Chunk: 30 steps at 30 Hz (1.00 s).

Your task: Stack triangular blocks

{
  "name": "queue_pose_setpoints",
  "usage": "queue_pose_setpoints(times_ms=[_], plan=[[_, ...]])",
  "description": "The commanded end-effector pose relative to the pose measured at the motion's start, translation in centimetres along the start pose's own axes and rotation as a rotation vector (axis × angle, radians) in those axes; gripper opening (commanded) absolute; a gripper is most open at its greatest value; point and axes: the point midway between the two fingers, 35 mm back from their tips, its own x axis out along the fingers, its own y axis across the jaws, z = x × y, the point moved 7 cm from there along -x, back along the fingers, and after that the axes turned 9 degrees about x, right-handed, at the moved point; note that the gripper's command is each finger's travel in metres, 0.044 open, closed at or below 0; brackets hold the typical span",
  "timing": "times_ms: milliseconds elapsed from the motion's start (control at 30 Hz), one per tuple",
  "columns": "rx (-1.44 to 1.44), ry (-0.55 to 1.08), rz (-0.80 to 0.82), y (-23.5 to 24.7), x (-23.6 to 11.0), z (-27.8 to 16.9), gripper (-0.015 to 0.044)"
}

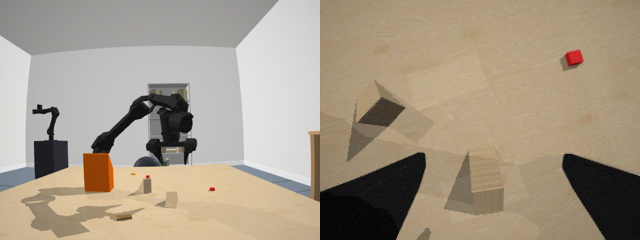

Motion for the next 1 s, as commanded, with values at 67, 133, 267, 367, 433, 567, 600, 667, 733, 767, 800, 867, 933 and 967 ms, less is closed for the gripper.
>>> queue_pose_setpoints(times_ms=[67,133,267,367,433,567,600,667,733,767,800,867,933,967], plan=[[-0.003,0.061,0.020,0.1,0.4,0.7,0.0440],[-0.012,0.234,0.074,0.3,2.6,1.9,0.0440],[-0.045,0.620,0.085,1.0,7.0,4.4,0.0440],[-0.086,0.884,-0.008,1.8,9.9,6.4,0.0440],[-0.121,1.035,-0.116,2.5,11.6,7.9,0.0440],[-0.150,1.127,-0.215,3.1,12.8,9.0,0.0440],[-0.150,1.127,-0.215,3.1,12.8,9.0,0.0440],[-0.150,1.127,-0.215,3.1,12.8,9.0,0.0440],[-0.150,1.127,-0.215,3.1,12.8,9.0,0.0440],[-0.150,1.127,-0.215,3.1,12.8,9.0,0.0440],[-0.150,1.127,-0.215,3.0,12.9,8.8,0.0440],[-0.150,1.127,-0.216,2.6,13.3,7.9,0.0440],[-0.150,1.127,-0.215,2.0,14.1,6.3,0.0440],[-0.150,1.127,-0.215,1.8,14.5,5.5,0.0440]])
